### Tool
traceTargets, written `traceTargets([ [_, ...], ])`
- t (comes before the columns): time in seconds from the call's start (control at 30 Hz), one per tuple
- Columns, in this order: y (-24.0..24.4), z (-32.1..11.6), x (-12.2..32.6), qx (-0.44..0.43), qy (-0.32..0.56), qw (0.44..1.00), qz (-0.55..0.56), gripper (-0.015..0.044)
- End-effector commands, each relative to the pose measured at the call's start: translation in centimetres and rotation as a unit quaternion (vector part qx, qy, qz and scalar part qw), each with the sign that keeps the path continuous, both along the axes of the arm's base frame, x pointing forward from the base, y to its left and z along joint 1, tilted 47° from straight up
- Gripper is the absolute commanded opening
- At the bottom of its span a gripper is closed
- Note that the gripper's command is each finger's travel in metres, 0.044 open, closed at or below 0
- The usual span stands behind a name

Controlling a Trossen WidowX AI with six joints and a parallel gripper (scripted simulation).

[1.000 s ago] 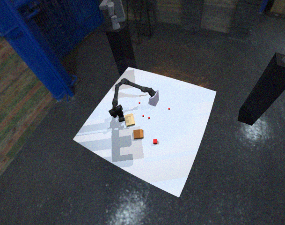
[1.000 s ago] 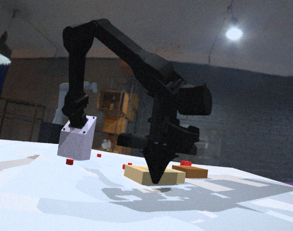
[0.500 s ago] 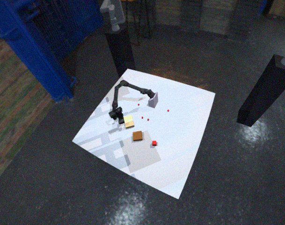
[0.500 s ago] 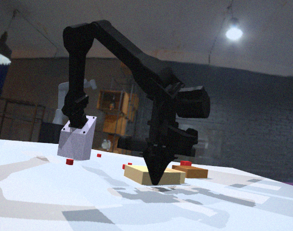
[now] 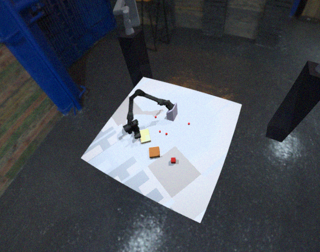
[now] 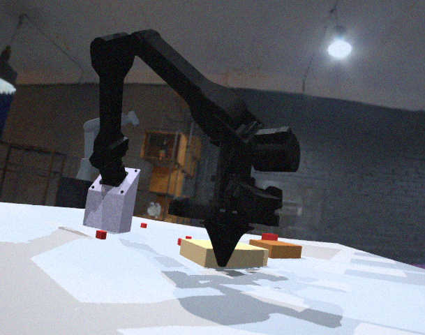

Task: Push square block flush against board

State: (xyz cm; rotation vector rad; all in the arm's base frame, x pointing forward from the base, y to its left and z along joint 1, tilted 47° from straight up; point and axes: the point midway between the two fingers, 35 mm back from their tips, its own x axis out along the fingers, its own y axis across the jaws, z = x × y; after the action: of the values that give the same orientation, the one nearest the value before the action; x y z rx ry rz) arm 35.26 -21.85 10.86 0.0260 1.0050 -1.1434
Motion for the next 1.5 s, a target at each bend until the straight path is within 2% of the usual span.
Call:
traceTargets([
  [0.0,0.3,-0.3,-0.5,0.001,0.000,1.000,-0.002,0.0000],
  [1.47,2.2,-2.6,-2.5,0.002,0.001,1.000,-0.002,0.0000],
])
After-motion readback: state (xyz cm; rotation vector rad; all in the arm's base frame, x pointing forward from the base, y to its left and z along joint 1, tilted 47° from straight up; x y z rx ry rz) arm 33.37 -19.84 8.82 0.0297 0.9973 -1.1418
